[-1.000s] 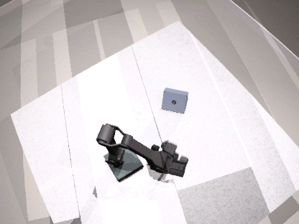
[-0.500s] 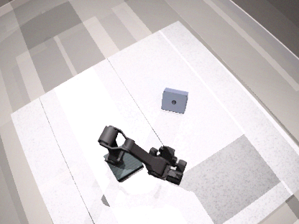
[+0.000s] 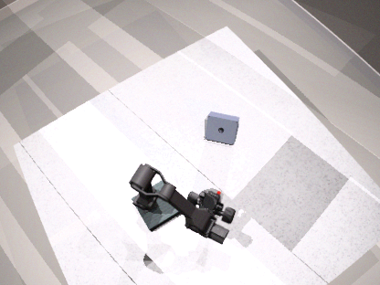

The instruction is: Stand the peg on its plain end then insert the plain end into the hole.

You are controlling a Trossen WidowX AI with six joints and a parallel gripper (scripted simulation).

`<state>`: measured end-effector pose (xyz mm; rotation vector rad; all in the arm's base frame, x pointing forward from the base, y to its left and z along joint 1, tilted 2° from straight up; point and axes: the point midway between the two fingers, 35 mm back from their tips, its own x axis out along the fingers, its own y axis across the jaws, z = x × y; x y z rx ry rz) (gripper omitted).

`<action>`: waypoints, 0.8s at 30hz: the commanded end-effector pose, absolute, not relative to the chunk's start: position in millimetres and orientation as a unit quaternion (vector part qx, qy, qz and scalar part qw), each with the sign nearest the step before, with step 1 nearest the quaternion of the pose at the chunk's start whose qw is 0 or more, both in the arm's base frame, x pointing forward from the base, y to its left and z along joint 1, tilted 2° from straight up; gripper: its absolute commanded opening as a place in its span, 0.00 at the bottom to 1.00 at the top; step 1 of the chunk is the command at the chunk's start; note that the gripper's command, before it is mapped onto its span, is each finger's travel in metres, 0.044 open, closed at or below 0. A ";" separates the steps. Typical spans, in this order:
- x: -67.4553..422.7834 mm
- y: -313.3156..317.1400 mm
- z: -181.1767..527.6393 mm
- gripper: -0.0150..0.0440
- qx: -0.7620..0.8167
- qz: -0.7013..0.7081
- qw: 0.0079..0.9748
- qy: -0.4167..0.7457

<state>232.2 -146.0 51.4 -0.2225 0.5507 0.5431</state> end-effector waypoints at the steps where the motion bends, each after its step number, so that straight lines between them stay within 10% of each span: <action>1: 230.1 -147.1 49.8 0.34 -0.101 0.267 0.924 0.253; 24: 216.9 -155.2 46.2 0.34 -0.074 0.276 0.945 0.160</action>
